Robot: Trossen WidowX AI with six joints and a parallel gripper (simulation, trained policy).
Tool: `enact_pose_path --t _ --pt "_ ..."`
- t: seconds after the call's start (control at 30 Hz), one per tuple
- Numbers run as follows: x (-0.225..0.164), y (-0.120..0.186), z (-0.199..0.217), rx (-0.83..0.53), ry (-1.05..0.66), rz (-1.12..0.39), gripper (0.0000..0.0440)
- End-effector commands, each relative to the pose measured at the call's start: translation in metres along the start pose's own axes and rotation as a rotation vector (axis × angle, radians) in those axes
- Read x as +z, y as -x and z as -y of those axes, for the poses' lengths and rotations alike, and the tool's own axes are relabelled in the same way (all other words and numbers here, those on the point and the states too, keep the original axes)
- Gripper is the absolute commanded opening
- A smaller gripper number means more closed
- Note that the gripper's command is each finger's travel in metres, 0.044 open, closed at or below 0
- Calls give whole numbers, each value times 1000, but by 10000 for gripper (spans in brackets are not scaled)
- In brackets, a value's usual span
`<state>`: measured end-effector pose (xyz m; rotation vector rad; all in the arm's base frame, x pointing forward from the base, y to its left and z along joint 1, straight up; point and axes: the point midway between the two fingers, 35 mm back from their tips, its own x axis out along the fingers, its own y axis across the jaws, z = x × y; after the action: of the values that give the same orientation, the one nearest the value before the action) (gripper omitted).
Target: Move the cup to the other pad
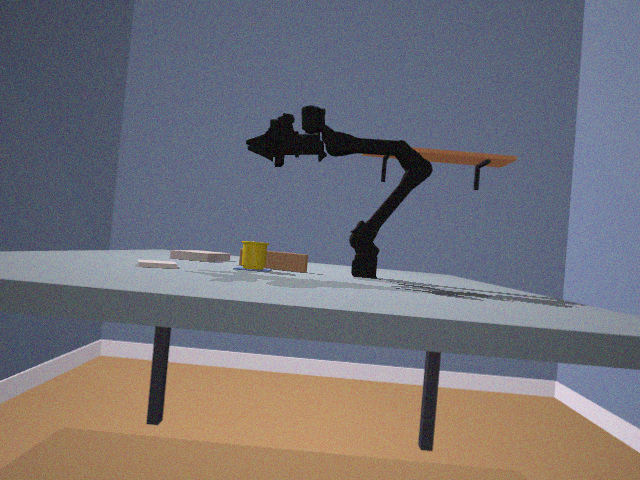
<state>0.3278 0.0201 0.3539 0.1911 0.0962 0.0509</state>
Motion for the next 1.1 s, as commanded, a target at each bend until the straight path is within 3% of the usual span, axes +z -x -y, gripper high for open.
enact_pose_path --t 0.0,1.07 --pt "0 -3 -4 9 -37 -36 157" --pt "-17 -20 -40 -53 -447 -427 172"
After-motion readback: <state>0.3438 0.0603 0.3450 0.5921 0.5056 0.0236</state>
